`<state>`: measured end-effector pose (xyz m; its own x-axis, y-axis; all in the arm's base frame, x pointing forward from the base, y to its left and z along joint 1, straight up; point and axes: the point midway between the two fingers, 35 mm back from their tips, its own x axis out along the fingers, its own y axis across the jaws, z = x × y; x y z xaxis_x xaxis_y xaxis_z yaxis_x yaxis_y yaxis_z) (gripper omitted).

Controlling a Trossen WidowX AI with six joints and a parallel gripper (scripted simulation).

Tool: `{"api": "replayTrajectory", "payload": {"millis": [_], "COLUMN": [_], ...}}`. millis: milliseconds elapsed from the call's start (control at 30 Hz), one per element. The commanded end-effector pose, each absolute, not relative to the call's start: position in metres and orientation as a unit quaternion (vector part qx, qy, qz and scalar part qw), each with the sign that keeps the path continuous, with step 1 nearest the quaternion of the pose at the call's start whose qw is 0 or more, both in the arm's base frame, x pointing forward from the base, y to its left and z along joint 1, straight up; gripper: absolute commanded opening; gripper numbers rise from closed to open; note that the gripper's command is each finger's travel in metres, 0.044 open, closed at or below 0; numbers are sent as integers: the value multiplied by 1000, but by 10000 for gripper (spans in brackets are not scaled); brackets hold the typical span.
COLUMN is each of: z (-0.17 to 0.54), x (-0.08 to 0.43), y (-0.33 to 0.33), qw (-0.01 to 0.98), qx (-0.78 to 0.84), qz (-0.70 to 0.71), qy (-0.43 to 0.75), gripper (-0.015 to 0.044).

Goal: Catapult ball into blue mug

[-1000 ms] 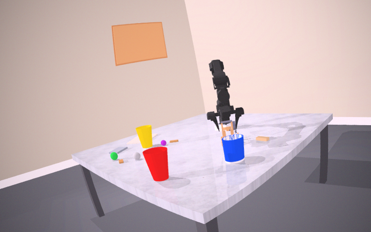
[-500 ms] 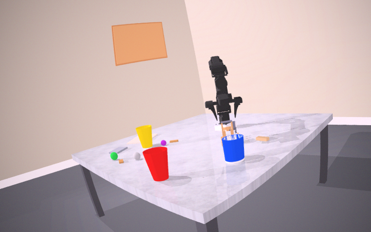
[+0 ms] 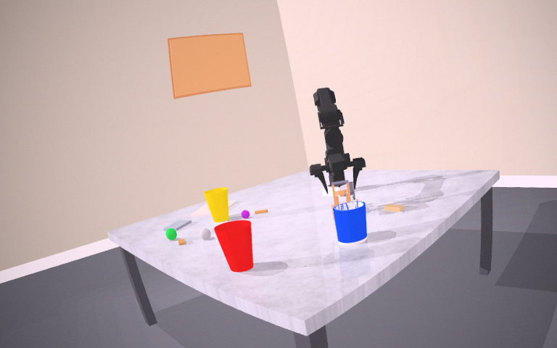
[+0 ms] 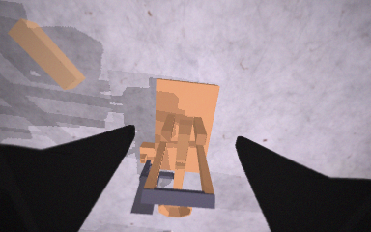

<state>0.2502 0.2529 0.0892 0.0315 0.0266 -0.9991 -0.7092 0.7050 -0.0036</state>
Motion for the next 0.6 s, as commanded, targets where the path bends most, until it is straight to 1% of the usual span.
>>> {"api": "replayTrajectory", "payload": {"millis": [0,567], "z": [80,53], "x": [249,249], "y": [252,253], "qw": [663,663], "qx": [-269,-269], "qz": [277,277], "qy": [641,641], "gripper": [440,440]}}
